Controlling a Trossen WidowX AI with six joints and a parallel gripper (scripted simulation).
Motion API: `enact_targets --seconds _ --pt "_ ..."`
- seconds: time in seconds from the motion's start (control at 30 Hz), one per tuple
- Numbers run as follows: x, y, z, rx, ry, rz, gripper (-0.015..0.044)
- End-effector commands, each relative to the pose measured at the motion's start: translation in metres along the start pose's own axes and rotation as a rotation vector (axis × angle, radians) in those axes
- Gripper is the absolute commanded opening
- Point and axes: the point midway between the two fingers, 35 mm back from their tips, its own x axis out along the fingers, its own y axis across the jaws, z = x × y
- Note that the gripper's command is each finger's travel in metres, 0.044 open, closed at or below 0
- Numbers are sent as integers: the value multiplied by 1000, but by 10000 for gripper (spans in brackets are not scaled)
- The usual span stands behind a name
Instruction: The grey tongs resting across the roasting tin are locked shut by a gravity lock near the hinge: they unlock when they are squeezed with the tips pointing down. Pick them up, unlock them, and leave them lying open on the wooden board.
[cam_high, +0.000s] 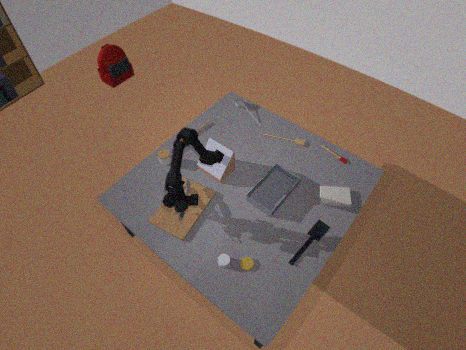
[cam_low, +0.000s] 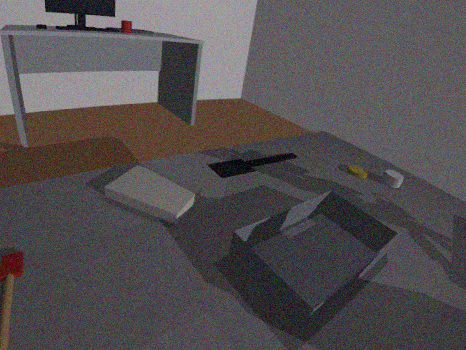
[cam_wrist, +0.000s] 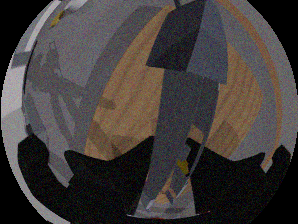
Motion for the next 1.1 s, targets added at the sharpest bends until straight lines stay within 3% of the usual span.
enact_targets --seconds 0.0,0.27,0.57,1.07 --pt "0 0 0 0 0 -1 244" --pt "0 0 0 0 0 -1 440" --pt "-9 52 5 23 45 51 440" --pt "-61 151 -2 3 12 24 440"
